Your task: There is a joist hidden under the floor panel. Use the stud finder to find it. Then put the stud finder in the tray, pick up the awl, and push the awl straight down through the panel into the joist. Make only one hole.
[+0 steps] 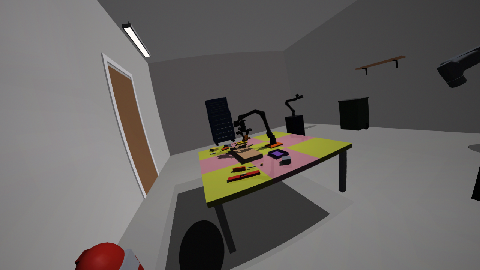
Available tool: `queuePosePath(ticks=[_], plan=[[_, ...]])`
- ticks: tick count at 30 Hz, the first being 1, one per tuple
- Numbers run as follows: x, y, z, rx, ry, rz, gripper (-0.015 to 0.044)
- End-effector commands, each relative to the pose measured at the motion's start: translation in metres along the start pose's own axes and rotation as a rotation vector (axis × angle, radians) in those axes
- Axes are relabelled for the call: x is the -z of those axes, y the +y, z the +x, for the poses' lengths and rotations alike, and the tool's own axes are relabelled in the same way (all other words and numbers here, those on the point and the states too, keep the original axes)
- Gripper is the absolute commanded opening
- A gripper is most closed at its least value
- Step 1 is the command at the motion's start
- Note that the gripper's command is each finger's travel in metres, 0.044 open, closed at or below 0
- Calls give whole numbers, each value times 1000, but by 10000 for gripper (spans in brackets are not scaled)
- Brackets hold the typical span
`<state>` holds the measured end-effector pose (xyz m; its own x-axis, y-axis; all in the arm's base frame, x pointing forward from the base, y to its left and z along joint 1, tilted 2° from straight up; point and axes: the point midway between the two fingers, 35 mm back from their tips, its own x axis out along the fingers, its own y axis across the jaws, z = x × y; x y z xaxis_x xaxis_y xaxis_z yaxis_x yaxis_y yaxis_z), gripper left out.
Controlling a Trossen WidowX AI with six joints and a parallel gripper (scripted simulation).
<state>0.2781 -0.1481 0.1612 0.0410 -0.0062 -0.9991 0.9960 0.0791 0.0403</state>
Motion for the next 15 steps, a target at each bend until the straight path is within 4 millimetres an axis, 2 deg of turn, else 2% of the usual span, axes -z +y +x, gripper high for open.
queuePosePath(ticks=[1,15], plan=[[-3,11,-6,-45,-9,-148,0],[-12,40,-10,-129,-46,-640,0]])
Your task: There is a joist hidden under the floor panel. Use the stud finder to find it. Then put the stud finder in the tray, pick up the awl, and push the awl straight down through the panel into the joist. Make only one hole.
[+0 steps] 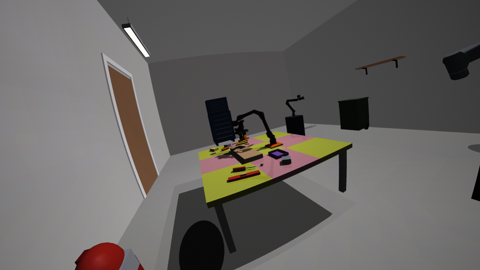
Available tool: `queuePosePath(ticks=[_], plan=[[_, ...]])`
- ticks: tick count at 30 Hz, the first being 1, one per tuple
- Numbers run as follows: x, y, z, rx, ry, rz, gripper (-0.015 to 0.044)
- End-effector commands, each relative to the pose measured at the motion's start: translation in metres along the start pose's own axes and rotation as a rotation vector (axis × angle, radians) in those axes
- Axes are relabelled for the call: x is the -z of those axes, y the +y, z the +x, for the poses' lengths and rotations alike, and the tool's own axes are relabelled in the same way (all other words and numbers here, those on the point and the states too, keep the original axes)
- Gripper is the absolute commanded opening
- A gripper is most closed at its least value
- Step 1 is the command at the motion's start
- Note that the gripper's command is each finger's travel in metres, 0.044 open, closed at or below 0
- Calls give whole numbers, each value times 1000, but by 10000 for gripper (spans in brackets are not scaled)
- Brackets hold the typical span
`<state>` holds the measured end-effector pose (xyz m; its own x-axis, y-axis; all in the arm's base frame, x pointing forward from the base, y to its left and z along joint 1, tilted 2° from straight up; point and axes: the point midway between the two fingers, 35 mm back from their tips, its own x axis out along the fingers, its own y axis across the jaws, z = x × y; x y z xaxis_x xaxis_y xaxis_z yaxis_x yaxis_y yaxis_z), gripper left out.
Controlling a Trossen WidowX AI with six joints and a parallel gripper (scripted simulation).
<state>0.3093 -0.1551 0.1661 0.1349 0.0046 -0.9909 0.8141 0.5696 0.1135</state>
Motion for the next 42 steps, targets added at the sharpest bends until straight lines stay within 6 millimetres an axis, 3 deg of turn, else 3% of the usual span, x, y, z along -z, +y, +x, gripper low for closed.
queuePosePath(ticks=[1,26,42], plan=[[-9,9,-6,-35,-32,-150,0],[-46,45,-11,-110,-184,-1030,0],[-48,45,3,-110,-190,-1054,0]])
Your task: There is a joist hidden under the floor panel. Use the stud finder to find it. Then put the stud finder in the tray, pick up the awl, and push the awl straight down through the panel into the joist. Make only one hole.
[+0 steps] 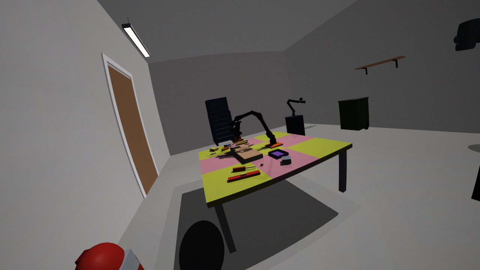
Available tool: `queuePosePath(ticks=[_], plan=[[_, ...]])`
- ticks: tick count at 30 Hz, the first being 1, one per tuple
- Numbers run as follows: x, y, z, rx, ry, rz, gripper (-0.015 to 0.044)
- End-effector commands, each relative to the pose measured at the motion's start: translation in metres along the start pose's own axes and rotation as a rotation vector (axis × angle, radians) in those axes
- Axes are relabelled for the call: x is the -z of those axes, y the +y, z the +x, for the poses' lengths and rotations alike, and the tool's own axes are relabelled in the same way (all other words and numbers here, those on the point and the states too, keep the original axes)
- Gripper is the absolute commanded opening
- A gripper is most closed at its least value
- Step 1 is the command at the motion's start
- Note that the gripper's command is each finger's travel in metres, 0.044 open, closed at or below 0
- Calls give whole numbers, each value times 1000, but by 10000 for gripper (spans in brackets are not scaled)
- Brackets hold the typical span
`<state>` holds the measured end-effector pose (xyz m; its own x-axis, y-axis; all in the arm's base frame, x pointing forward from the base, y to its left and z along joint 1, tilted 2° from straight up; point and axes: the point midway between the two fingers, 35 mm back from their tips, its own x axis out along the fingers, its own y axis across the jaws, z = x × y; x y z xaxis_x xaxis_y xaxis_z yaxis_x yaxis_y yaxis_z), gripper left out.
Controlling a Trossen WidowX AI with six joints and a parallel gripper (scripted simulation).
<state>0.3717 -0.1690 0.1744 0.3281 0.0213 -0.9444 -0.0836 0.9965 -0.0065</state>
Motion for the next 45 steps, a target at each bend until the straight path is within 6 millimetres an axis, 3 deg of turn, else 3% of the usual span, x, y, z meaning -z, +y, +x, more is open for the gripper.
queuePosePath(ticks=[1,45], plan=[[-1,0,4,-1,-10,-9,0],[15,1,60,-1,-9,-9,0]])
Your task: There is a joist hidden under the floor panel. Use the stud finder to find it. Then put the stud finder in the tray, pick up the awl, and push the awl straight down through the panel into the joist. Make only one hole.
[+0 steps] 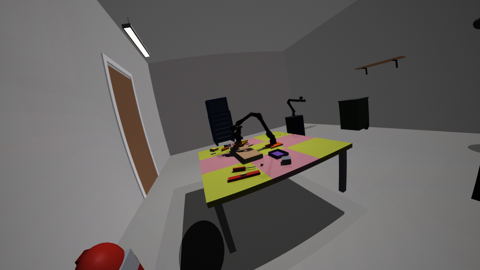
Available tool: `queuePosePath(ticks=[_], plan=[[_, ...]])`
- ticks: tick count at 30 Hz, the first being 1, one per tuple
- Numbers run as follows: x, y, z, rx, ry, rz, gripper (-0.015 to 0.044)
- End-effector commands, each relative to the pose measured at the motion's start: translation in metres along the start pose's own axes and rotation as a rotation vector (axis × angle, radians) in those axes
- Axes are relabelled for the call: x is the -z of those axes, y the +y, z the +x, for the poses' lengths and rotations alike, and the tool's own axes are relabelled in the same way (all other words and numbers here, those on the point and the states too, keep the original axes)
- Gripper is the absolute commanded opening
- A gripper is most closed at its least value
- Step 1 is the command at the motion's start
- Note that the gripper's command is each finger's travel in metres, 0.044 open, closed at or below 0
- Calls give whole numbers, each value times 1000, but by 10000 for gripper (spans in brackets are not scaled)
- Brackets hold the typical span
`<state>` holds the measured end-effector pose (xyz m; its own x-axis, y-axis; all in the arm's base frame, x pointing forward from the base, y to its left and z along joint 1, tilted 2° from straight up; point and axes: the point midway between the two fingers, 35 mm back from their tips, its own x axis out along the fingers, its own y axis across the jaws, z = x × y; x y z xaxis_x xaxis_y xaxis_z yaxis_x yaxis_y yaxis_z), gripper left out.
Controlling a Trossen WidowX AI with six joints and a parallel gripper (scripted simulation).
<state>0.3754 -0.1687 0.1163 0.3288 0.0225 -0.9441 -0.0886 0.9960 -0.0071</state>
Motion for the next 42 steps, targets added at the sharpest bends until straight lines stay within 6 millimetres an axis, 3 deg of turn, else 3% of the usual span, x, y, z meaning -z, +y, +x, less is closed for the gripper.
queuePosePath(ticks=[1,6,42], plan=[[0,0,5,0,-8,-4,0],[1,2,9,0,-8,-4,0],[1,128,9,-12,-9,0,0]])
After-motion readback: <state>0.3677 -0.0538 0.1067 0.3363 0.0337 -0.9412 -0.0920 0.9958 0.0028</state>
